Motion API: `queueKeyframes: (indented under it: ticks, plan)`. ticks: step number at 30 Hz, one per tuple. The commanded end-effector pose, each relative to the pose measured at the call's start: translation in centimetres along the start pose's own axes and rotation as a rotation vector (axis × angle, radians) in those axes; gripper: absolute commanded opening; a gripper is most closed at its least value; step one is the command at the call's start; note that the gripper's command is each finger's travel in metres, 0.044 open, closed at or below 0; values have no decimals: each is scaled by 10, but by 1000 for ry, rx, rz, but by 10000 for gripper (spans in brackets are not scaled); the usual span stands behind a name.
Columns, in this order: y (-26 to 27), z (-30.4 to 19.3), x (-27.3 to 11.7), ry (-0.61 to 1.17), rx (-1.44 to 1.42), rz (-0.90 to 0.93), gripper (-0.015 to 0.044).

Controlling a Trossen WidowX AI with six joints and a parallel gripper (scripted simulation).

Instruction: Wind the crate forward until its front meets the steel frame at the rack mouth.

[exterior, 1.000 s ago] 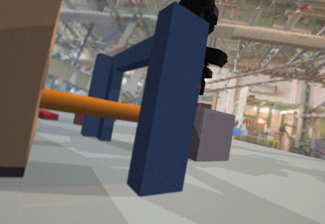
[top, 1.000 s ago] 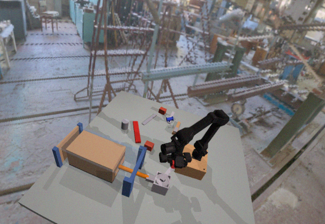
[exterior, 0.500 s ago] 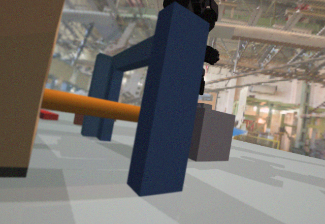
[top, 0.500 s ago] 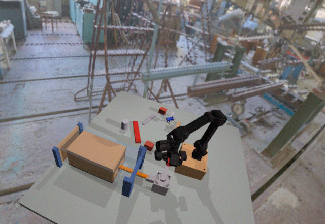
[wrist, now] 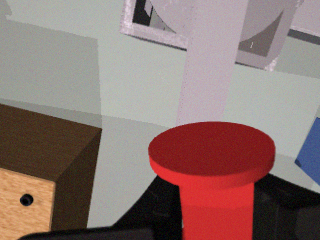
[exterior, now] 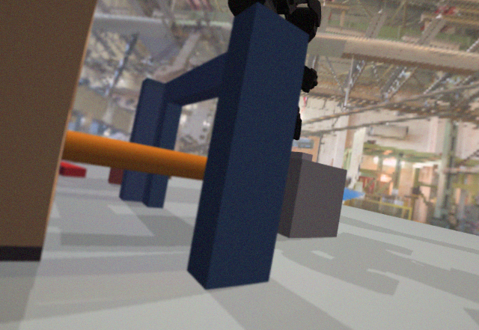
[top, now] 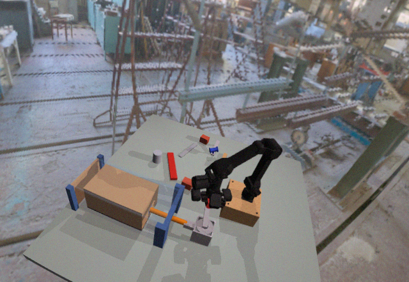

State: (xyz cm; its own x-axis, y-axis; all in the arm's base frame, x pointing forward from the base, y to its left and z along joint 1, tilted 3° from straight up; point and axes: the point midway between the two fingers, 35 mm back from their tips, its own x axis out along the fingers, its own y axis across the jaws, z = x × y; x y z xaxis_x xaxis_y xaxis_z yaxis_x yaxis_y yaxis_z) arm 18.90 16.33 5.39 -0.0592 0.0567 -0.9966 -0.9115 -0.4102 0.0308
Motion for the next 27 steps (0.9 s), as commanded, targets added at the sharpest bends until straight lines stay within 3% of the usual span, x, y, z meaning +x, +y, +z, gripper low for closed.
queueKeyframes:
  ticks: [1,27]
  plan:
    - [-25,-2,-1,10,7,-54,0]
    - [-65,8,-4,9,6,-57,0]
